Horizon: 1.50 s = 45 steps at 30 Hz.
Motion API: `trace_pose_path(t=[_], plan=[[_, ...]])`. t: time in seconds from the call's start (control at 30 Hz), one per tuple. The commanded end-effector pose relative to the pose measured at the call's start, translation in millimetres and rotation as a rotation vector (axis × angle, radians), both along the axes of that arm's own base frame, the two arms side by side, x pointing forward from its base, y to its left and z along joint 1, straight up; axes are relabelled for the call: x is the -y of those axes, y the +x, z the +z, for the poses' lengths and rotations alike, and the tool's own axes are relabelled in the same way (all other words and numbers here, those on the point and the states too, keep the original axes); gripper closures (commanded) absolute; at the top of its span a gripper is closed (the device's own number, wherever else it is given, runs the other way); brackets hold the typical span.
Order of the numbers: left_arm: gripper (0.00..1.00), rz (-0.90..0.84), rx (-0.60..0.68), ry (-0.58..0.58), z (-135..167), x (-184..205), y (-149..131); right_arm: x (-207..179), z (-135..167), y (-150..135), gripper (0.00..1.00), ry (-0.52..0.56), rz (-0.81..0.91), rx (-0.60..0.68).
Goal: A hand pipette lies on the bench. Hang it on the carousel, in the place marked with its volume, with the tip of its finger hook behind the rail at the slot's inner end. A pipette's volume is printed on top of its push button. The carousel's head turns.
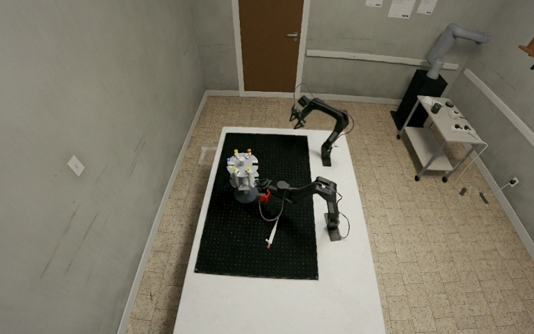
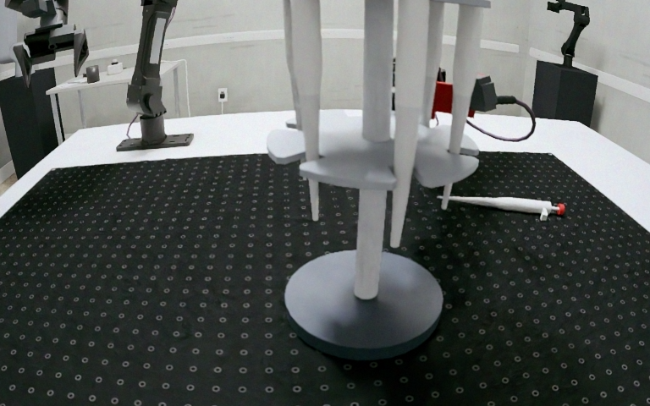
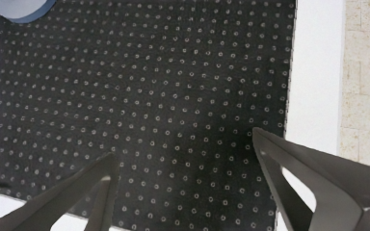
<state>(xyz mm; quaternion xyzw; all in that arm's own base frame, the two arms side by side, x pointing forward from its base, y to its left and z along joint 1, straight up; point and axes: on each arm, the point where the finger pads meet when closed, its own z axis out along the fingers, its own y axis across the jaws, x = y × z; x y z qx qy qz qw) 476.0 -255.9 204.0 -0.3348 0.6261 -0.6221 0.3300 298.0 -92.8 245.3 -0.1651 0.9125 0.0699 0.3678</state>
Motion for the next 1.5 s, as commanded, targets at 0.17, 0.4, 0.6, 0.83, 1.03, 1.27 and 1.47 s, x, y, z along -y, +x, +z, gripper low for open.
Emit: trace_pose_path(t=[0.17, 0.4, 0.6, 0.83, 1.03, 1.27, 1.47], plan=[[0.51, 0.009, 0.067, -0.024, 28.6, -2.0, 3.7, 3.4, 7.5, 3.9, 0.0, -0.005, 0.003, 0.028], [0.51, 0.009, 0.067, -0.024, 28.6, -2.0, 3.7, 3.4, 7.5, 3.9, 0.0, -0.005, 0.003, 0.028], [0.51, 0.009, 0.067, -0.024, 28.6, -2.0, 3.7, 3.4, 7.5, 3.9, 0.0, -0.005, 0.003, 0.028], [0.51, 0.009, 0.067, -0.024, 28.6, -2.0, 3.7, 3.4, 7.5, 3.9, 0.0, -0.005, 0.003, 0.028], [0.51, 0.008, 0.035, -0.008, 13.1, -9.8, -6.2, 3.4, 7.5, 3.9, 0.0, -0.005, 0.003, 0.028], [0.51, 0.003, 0.035, -0.008, 12.5, -19.0, -22.4, 3.4, 7.5, 3.9, 0.0, -0.005, 0.003, 0.028], [0.51, 0.003, 0.035, -0.008, 12.1, -25.1, -31.2, 3.4, 7.5, 3.9, 0.0, -0.005, 0.003, 0.028]])
